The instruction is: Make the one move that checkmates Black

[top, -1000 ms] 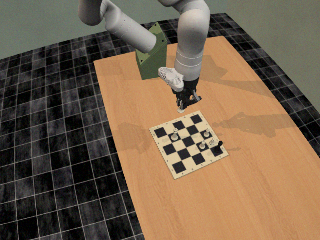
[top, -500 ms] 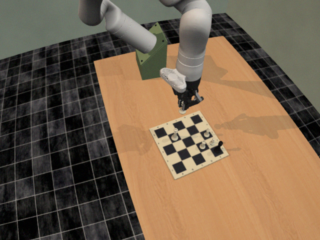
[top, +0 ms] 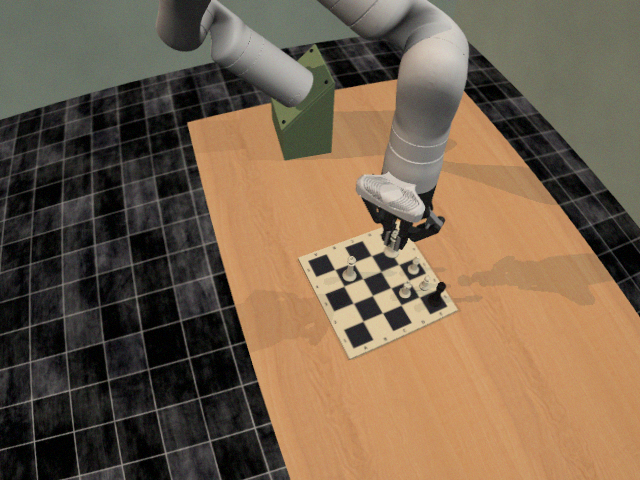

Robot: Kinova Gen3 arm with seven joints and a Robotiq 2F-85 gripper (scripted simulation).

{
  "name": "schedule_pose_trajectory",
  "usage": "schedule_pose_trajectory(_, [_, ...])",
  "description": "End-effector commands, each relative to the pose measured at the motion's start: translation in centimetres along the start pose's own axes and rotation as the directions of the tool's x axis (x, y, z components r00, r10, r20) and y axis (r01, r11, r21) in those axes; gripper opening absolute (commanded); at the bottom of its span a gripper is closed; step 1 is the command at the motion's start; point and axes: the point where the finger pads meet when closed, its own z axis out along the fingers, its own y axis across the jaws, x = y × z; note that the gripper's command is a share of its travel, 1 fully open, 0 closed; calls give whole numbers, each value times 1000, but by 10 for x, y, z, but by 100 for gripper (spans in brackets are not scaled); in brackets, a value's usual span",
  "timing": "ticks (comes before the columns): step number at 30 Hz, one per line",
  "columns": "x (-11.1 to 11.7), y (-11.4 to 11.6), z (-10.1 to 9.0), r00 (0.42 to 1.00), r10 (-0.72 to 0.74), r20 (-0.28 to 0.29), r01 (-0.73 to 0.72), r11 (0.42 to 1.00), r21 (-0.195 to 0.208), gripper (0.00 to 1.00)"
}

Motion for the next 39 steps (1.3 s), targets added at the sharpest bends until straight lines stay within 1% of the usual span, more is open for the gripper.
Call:
schedule_pose_trajectory(1, [12,-18,6,999,-35,9,35,999,-5,0])
schedule_pose_trajectory(6, [30,-41,7,991,-137,12,137,991,-6,0])
schedule_pose_trajectory(12, [42,-53,8,980,-198,16,199,980,-8,0])
schedule_pose_trajectory(33, [44,-55,9,978,-207,17,207,978,-8,0])
schedule_pose_trajectory(39, [44,-55,18,978,-207,17,207,978,-8,0])
